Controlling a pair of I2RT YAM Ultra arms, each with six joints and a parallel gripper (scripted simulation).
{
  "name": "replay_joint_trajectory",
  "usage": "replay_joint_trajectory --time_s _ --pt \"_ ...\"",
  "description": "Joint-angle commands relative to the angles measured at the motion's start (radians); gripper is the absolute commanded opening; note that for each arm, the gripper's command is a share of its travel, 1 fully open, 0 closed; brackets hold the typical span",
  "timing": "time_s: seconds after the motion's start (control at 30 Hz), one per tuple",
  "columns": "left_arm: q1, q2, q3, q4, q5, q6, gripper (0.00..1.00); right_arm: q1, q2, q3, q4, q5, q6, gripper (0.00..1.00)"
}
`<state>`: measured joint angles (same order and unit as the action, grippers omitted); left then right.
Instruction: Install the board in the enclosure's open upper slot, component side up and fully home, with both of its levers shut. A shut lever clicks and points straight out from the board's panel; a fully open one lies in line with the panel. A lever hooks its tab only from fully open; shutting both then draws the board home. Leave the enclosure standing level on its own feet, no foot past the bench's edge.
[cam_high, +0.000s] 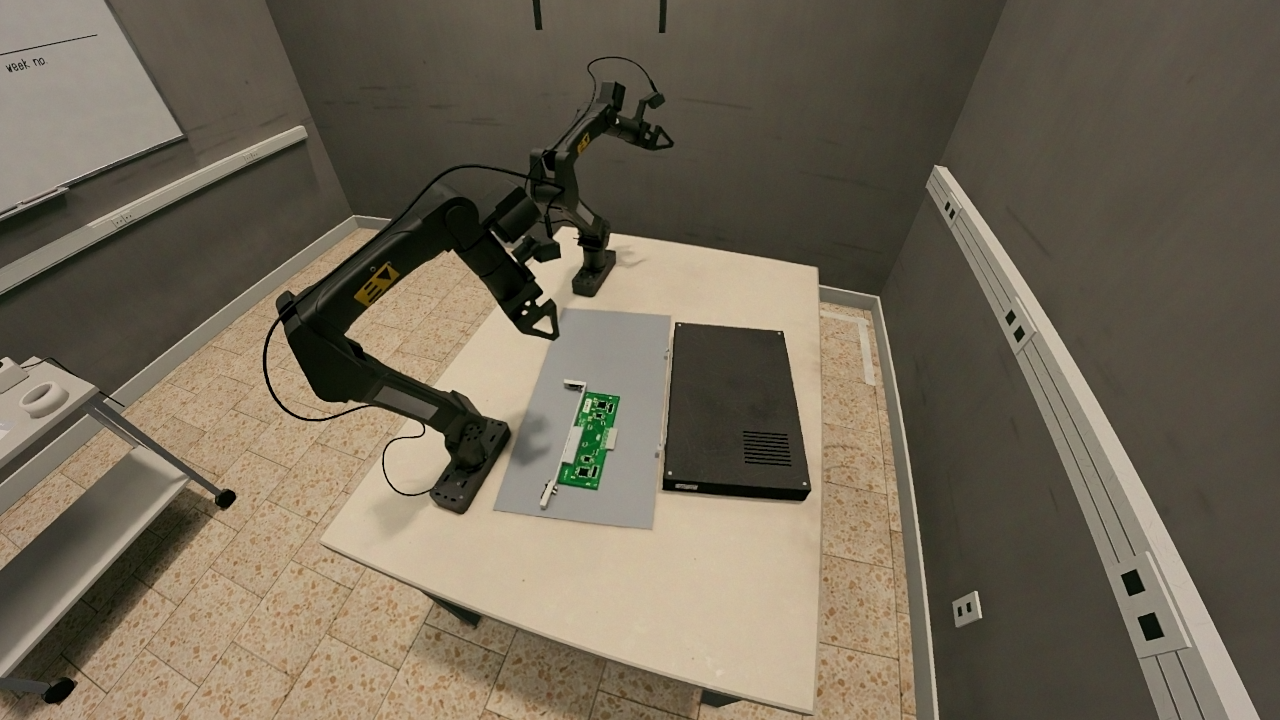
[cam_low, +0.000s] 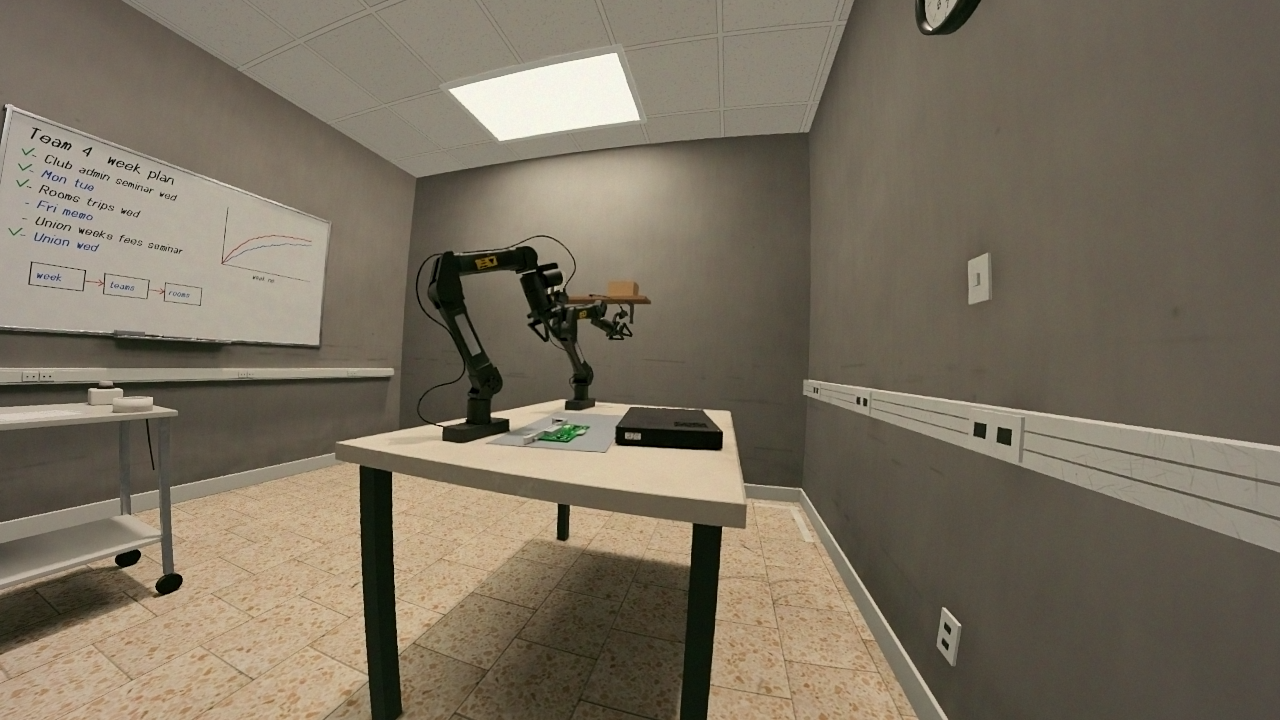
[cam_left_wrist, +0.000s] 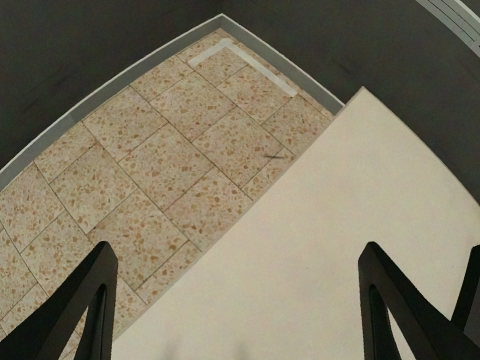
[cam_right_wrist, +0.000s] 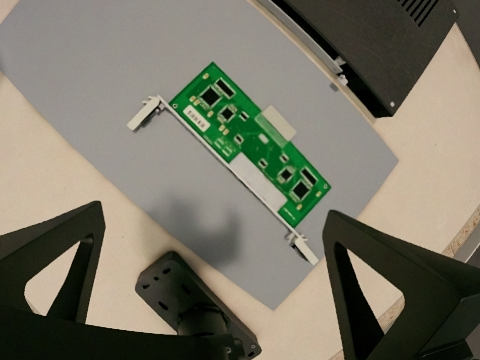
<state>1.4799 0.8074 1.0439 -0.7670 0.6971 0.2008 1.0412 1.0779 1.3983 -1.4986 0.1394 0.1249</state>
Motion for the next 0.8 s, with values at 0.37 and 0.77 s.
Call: replay_joint_trajectory --time_s 0.37,0.77 --pt "0.000 -0.006 0.012 0.003 0.007 0.001 1.00 0.000 -0.005 0.008 -0.005 0.002 0.000 1.00" --pt "-0.046 0.007 -0.020 0.064 -0.030 -0.013 1.00 -0.031 0.019 -0.039 0.089 -0.054 -0.161 0.47"
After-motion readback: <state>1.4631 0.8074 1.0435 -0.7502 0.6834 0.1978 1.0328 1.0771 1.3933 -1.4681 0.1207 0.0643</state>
